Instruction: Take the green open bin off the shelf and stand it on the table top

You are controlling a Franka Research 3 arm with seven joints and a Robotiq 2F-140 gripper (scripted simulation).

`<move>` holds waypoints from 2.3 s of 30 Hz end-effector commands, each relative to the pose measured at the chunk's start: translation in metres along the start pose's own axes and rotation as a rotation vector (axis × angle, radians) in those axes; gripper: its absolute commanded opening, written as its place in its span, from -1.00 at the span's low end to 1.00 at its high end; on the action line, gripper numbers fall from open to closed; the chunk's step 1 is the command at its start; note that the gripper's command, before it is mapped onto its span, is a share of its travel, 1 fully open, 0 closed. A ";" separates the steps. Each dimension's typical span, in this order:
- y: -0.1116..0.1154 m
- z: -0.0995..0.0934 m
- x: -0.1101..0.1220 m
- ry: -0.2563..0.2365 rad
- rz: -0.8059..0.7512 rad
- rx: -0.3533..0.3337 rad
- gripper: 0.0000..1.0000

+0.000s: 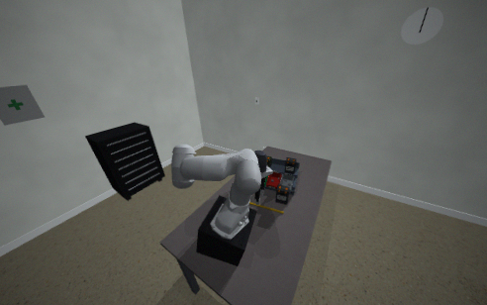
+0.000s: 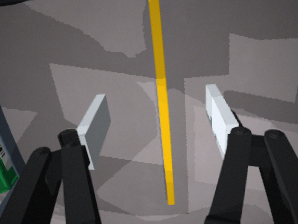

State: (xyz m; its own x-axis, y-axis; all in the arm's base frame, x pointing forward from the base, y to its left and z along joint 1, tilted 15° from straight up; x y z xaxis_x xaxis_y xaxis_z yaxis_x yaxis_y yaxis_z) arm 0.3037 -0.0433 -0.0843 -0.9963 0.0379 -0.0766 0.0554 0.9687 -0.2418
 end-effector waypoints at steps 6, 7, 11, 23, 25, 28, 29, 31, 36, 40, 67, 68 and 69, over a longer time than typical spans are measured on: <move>0.000 -0.012 0.002 0.009 0.001 0.002 0.15; 0.000 -0.023 0.003 0.010 0.002 0.002 0.15; 0.000 -0.056 0.003 0.013 0.006 0.002 0.15; 0.000 -0.061 0.002 0.007 -0.002 0.002 0.15; 0.000 -0.072 0.003 0.010 0.002 0.002 0.15; 0.000 -0.084 0.005 0.013 0.006 0.002 0.15; 0.000 -0.084 0.005 0.013 0.006 0.002 0.15; 0.000 -0.084 0.005 0.013 0.006 0.002 0.15; 0.000 -0.084 0.005 0.013 0.006 0.002 0.15; 0.000 -0.081 0.003 0.009 -0.002 0.002 0.15; 0.000 -0.068 0.004 0.013 0.006 0.002 0.15; 0.000 -0.068 0.004 0.013 0.006 0.002 0.15; 0.000 -0.068 0.004 0.013 0.006 0.002 0.15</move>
State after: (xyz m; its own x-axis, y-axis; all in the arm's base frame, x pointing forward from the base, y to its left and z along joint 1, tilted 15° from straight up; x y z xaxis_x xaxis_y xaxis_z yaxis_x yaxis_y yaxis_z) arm 0.2940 -0.0258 -0.0182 -0.9971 0.0447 -0.0612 0.0583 0.9684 -0.2426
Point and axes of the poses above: the point where the finger pads meet when closed, its own z axis out along the fingers, its own x axis across the jaws, y = z × x, the point moved 1 cm from there along -z, back along the fingers, and after that the axes turned 10 degrees about z, right-handed, at the moved point
